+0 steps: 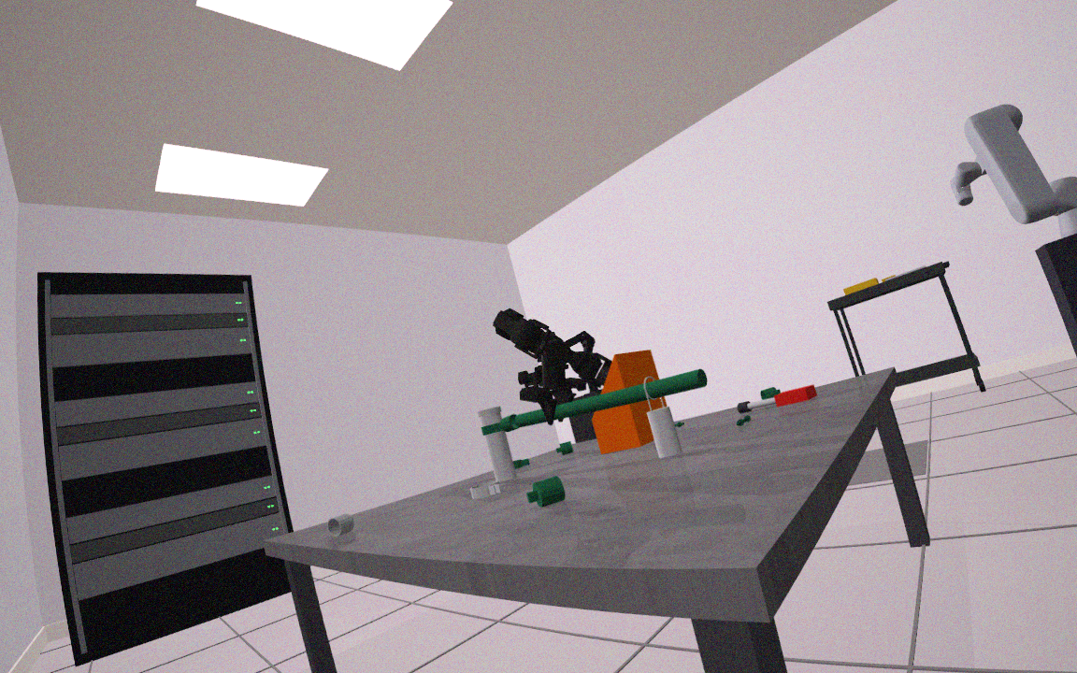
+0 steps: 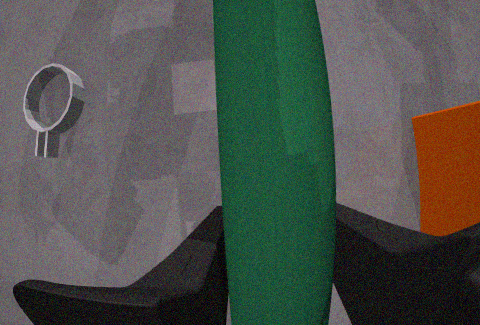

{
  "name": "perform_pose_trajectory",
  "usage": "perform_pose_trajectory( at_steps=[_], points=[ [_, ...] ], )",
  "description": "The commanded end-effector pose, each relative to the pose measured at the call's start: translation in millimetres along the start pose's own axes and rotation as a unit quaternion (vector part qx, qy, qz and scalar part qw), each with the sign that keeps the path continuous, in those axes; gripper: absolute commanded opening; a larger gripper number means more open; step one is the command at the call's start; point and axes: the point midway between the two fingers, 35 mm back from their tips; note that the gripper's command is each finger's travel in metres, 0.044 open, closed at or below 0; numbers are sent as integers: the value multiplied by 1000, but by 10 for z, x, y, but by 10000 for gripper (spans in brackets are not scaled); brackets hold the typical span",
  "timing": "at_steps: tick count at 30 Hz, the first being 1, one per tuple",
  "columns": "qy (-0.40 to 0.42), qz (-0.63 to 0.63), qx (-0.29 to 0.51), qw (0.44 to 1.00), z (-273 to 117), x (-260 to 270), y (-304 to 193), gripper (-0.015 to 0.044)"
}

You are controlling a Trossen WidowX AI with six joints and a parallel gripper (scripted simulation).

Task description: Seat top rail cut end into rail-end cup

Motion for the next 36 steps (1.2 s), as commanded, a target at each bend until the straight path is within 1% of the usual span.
perform_pose_trajectory(
  at_steps=[1,21,36],
  points=[
    [4,2,0,1000,-45,32,21,0],
    [0,-1,-1,1000,44,-35,202,0],
    [-5,-2,3,1000,53,-32,174,0]
  ],
)
Point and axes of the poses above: the point midway between the two fingers, 35 mm back from their tips, its own z axis out along the fingers, its own x axis across the jaws, y = z × x, and after that the axes turned 14 degrees about -z, right-handed
